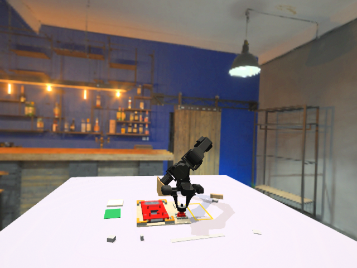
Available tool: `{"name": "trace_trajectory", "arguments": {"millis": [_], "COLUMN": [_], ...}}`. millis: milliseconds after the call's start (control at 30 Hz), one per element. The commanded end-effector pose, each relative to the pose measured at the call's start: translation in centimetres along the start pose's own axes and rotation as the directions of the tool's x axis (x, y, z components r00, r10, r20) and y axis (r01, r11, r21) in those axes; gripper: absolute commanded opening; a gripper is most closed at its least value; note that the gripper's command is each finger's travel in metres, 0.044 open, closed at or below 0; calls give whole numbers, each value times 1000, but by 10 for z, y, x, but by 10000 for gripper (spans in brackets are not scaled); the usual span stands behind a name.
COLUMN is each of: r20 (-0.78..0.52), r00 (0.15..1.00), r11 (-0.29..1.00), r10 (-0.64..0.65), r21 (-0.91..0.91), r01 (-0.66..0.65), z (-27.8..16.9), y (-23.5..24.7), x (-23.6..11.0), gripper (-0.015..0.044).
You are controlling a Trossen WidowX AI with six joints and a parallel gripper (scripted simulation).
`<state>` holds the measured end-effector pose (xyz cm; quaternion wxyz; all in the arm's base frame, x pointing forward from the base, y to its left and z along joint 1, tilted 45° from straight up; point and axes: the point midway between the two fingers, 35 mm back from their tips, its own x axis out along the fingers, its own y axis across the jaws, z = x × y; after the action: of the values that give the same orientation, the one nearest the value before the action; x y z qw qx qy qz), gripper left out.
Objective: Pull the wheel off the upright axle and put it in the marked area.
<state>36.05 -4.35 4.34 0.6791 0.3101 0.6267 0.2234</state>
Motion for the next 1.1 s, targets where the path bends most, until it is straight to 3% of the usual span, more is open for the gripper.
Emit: {"name": "trace_trajectory", "arguments": {"millis": [0, 1067], "r20": [3, 4], "r00": [1000, 1000], "r11": [1000, 1000], "r10": [-2, -1], "r21": [1, 4], "r01": [2, 1], "z": [1, 1], "y": [0, -1], "x": [-4, -15], "gripper": [0, 0]}}
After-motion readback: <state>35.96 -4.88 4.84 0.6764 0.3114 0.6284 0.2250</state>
